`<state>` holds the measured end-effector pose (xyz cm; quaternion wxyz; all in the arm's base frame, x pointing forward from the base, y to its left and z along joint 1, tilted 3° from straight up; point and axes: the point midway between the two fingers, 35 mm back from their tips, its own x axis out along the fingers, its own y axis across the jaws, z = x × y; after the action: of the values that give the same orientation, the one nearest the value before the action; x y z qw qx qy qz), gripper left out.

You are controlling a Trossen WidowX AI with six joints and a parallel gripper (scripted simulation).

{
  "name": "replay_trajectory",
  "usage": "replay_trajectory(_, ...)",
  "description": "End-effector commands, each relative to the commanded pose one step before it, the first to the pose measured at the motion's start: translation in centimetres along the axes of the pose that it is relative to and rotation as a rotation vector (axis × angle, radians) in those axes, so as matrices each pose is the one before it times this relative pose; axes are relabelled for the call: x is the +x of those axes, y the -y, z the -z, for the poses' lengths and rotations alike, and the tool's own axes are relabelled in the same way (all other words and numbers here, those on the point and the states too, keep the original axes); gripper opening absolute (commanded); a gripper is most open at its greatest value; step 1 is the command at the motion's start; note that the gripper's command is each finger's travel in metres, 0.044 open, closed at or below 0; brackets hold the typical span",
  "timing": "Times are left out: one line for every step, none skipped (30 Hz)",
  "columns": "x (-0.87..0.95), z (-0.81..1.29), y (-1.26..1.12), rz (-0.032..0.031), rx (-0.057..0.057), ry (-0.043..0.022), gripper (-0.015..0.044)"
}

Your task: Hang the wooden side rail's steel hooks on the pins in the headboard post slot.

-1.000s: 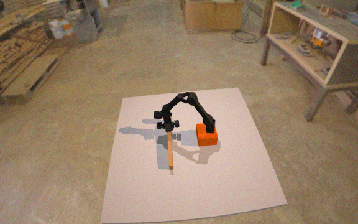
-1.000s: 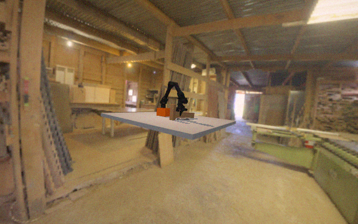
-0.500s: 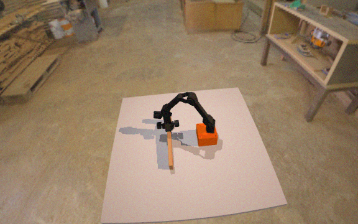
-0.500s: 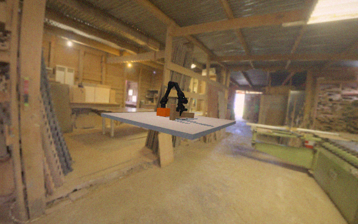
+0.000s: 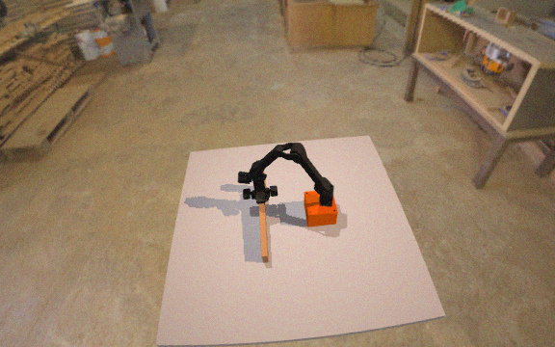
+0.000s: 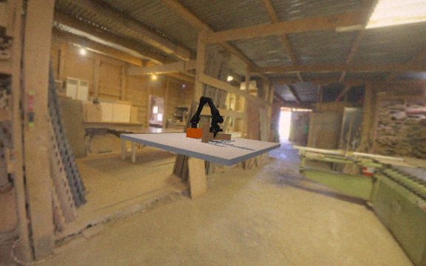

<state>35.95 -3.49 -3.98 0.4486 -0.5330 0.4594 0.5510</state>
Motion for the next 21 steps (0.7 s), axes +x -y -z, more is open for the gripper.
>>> replay_trajectory(-0.182, 0.25, 0.156, 0.00909, -0.0023, -0.00466, 0.0)
replay_trajectory(0.011, 0.011, -0.011, -0.00001, 0.0, -0.00001, 0.0)
replay_trajectory(0.011, 0.011, -0.011, -0.00001, 0.0, -0.00001, 0.0)
replay_trajectory(0.011, 0.011, -0.011, -0.00001, 0.0, -0.00001, 0.0)
replay_trajectory(0.011, 0.011, -0.011, -0.00001, 0.0, -0.00001, 0.0)
replay_trajectory(0.011, 0.011, -0.011, -0.00001, 0.0, -0.00001, 0.0)
replay_trajectory(0.011, 0.011, -0.011, -0.00001, 0.0, -0.00001, 0.0)
replay_trajectory(0.011, 0.011, -0.011, -0.00001, 0.0, -0.00001, 0.0)
replay_trajectory(0.011, 0.011, -0.011, -0.00001, 0.0, -0.00001, 0.0)
replay_trajectory(0.011, 0.011, -0.011, -0.00001, 0.0, -0.00001, 0.0)
replay_trajectory(0.011, 0.011, -0.011, -0.00001, 0.0, -0.00001, 0.0)
replay_trajectory(0.007, 0.011, -0.012, -0.00001, 0.0, -0.00001, 0.0)
replay_trajectory(-0.002, 0.011, -0.011, -0.00001, 0.0, -0.00001, 0.0)
replay_trajectory(-0.009, 0.011, -0.011, -0.00001, 0.0, -0.00001, 0.0)
replay_trajectory(-0.011, 0.011, -0.011, -0.00001, 0.0, -0.00001, 0.0)
replay_trajectory(-0.011, 0.011, -0.01, -0.00001, 0.0, -0.00001, 0.0)
replay_trajectory(-0.011, 0.011, -0.002, 0.0, 0.0, -0.00001, 0.0)
replay_trajectory(-0.011, 0.011, 0.006, 0.00001, 0.0, -0.00001, 0.0)
replay_trajectory(-0.007, 0.007, 0.007, 0.00001, 0.0, -0.00001, 0.0)
replay_trajectory(-0.012, 0.012, 0.011, 0.00001, 0.0, -0.00001, 0.0)
replay_trajectory(-0.012, 0.012, 0.012, 0.00001, 0.0, -0.00001, 0.0)
